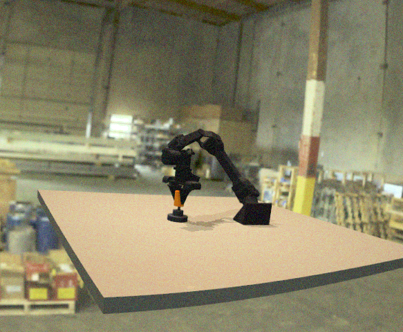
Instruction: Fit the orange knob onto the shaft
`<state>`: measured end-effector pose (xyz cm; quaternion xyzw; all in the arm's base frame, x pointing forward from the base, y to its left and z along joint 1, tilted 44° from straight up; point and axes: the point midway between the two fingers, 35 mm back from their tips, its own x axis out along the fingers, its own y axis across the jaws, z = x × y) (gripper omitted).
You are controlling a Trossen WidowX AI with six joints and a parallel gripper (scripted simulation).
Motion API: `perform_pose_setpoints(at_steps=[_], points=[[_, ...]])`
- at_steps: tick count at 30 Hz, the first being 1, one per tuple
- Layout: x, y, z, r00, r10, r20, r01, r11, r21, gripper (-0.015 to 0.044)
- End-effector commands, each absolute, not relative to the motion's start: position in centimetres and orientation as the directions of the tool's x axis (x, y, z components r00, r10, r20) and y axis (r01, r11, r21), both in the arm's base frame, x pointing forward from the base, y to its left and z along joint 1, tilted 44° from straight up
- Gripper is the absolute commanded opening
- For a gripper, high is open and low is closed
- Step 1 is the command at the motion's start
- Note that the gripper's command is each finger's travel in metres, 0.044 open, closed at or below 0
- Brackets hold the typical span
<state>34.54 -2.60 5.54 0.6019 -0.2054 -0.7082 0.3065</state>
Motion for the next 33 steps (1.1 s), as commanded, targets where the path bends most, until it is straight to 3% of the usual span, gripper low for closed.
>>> perform_pose_setpoints(at_steps=[1,18,26,33], points=[[34.65,-2.62,5.52,-0.086,-0.683,-0.725,0.19,-0.726,0.661,0.0],[34.72,-2.41,5.9,-0.086,-0.683,-0.725,0.137,-0.729,0.67,0.0],[34.75,-2.48,5.79,-0.086,-0.683,-0.725,-0.325,-0.669,0.669,0.0],[34.69,-2.53,5.55,-0.086,-0.683,-0.725,-0.729,-0.453,0.513,0.0]])
